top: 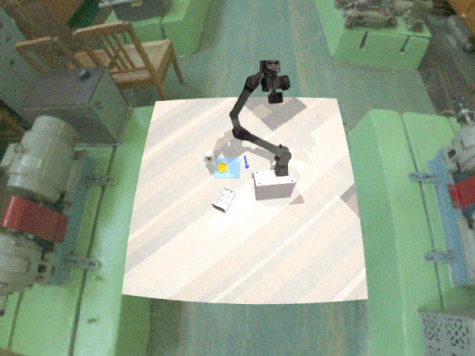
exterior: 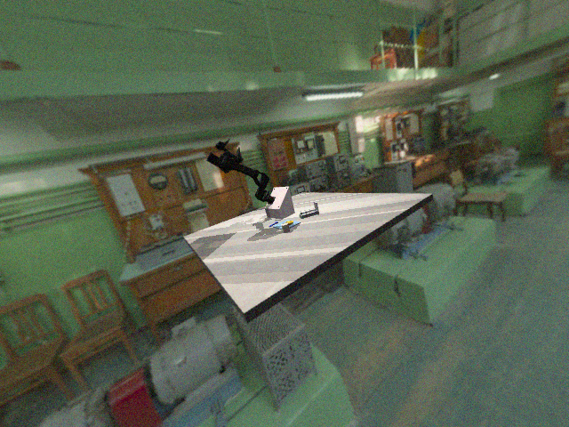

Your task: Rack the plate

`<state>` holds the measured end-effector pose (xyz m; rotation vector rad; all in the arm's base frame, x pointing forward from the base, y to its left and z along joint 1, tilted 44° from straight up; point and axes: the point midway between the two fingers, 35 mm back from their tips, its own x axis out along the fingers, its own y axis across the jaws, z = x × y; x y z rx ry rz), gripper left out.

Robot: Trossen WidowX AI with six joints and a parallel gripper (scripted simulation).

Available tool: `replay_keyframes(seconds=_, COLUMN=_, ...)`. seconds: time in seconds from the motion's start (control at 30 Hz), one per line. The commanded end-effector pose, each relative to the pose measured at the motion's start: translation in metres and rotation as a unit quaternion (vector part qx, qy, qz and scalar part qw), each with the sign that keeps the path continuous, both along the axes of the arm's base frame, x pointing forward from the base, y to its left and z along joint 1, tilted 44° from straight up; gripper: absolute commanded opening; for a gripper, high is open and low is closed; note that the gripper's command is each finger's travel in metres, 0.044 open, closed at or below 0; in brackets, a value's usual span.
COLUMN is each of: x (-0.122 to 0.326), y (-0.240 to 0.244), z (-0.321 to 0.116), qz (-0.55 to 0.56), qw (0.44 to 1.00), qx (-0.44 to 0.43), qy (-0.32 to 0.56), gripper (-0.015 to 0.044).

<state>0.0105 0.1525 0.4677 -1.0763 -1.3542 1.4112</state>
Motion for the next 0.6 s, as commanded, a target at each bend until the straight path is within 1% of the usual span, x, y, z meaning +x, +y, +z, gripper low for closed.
replay_keyframes(seconds=0.0, x=-0.001, y=0.000, z=0.000, qz=0.001, qw=1.000, qx=0.000, qy=0.000, gripper=0.0400)
replay_keyframes(seconds=0.13, x=-0.018, y=-0.002, z=-0.001, qz=0.032, qw=0.999, qx=-0.003, qy=0.002, gripper=0.0400)
replay_keyframes(seconds=0.3, x=-0.061, y=-0.013, z=-0.005, qz=0.105, qw=0.994, qx=-0.014, qy=0.005, gripper=0.0400)
replay_keyframes(seconds=0.57, x=-0.127, y=-0.050, z=-0.012, qz=0.240, qw=0.970, qx=-0.026, qy=-0.011, gripper=0.0400)
